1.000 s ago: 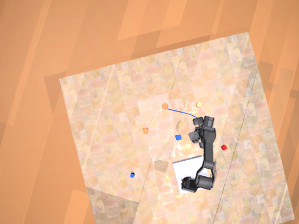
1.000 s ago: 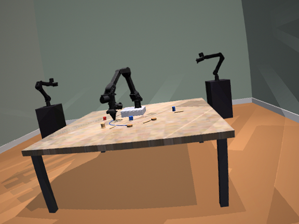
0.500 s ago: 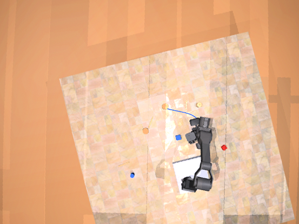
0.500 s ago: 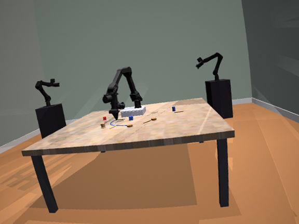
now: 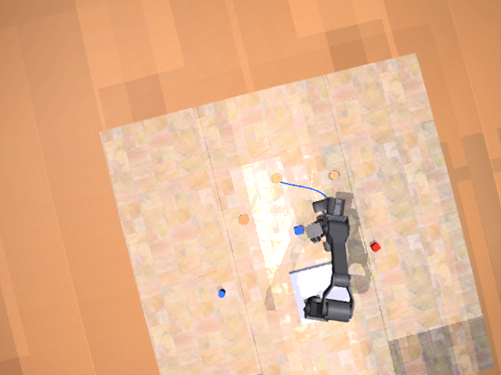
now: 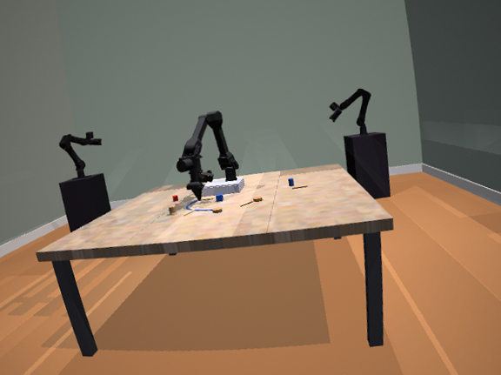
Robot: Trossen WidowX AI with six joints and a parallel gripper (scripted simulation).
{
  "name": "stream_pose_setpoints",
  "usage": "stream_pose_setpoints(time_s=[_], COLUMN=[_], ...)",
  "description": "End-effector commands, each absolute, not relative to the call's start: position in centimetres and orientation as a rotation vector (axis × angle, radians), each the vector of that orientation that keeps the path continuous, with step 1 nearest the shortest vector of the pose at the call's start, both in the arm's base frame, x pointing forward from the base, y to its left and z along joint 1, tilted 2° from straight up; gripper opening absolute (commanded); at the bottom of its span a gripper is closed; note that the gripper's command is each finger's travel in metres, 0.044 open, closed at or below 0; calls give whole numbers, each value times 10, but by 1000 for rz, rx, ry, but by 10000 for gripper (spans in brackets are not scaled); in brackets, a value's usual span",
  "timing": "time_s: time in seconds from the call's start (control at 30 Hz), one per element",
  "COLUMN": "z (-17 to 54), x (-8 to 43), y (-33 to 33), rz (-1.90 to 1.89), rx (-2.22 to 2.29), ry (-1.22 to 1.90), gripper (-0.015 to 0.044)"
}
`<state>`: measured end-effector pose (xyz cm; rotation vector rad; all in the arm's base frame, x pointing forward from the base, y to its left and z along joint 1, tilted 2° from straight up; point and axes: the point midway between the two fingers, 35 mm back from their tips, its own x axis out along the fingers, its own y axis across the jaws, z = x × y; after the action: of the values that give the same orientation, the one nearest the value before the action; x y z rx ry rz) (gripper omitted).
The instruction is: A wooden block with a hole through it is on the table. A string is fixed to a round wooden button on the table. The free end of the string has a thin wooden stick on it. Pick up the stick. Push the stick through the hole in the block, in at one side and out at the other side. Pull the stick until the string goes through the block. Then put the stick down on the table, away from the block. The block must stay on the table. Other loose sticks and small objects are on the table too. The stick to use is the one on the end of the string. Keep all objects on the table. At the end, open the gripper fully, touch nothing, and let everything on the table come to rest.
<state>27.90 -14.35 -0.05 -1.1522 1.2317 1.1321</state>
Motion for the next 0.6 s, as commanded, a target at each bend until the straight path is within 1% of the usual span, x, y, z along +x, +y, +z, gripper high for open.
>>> stream_pose_setpoints(time_s=[0.0, 0.57], z=[-1, -2], x=[278, 277], y=[-136, -127], rz=[1131, 1129], rx=[-1150, -1152], ry=[1235, 1238], gripper=[0, 0])
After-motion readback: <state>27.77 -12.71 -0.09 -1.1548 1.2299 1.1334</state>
